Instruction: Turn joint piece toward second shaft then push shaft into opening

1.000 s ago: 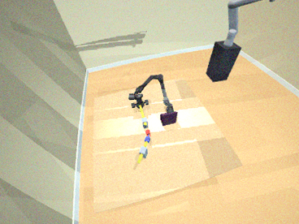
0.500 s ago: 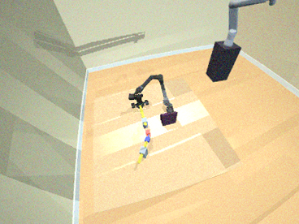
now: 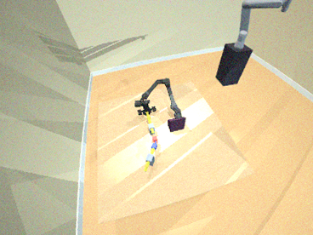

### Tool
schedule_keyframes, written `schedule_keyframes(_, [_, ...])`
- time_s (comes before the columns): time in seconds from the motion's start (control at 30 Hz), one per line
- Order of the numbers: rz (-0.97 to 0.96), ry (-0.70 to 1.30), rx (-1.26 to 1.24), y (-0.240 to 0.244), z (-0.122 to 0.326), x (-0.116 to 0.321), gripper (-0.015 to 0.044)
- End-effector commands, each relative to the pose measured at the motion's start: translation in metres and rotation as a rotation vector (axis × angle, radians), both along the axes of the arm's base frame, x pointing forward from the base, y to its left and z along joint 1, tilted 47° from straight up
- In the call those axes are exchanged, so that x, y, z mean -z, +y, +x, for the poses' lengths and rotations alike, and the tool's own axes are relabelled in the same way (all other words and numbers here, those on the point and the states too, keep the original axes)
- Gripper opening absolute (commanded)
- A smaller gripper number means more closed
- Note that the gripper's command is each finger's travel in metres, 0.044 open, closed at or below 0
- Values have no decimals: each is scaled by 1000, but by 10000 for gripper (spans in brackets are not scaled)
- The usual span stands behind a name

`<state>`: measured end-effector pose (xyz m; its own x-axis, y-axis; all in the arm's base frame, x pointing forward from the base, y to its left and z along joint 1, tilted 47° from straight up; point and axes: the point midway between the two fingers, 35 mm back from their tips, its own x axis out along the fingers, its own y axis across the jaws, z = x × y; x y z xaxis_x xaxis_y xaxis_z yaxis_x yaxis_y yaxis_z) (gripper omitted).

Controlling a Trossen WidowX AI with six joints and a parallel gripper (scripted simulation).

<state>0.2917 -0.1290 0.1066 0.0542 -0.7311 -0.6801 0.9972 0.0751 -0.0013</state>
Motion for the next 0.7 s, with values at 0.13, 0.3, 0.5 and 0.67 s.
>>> schedule_keyframes(0.13, [4, 3, 2, 9, -1, 11, 0])
schedule_keyframes(0.3, [5, 4, 2, 14, -1, 16, 0])
schedule_keyframes(0.5, [5, 4, 3, 21, -2, 23, 0])
schedule_keyframes(0.67, [5, 4, 3, 26, -2, 29, 0])
